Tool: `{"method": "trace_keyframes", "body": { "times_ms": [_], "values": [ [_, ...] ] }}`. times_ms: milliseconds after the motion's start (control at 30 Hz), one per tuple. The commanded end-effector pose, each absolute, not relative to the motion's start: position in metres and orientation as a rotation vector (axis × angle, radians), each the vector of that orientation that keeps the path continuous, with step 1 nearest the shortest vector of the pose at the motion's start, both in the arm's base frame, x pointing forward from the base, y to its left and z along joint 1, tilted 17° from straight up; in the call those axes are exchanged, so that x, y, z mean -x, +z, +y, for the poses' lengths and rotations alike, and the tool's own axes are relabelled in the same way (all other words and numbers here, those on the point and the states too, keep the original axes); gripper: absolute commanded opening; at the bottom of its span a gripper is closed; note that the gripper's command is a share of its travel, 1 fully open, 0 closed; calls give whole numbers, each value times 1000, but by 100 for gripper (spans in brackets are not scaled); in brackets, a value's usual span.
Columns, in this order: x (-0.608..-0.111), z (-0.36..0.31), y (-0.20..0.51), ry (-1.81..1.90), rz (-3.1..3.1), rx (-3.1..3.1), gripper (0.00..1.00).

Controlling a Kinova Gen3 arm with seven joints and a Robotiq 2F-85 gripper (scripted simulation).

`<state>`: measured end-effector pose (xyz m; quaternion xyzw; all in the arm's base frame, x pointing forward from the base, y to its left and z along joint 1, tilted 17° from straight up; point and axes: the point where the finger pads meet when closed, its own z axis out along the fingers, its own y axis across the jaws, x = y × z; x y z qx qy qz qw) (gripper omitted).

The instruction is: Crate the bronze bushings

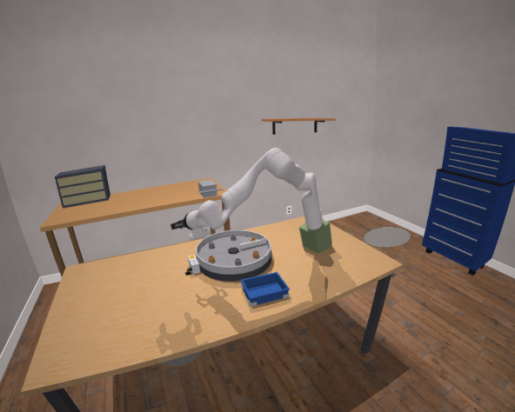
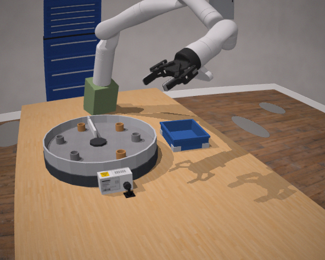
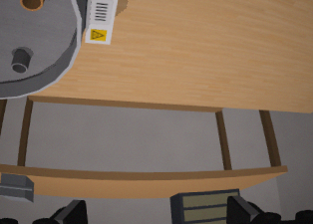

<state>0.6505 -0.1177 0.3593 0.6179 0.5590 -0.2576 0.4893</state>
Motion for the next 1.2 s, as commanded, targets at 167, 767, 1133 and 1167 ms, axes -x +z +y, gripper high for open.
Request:
{"method": "trace_keyframes", "body": {
  "times_ms": [167, 767, 1133, 1167],
  "values": [
    [-617, -104, 361, -619, 1359, -1501, 100],
    [-550, -82, 359, -622, 1357, -1501, 100],
    [-539, -78, 359, -622, 1357, -1501, 100],
    [-539, -78, 359, -622, 1357, -1501, 100]
  ]
}}
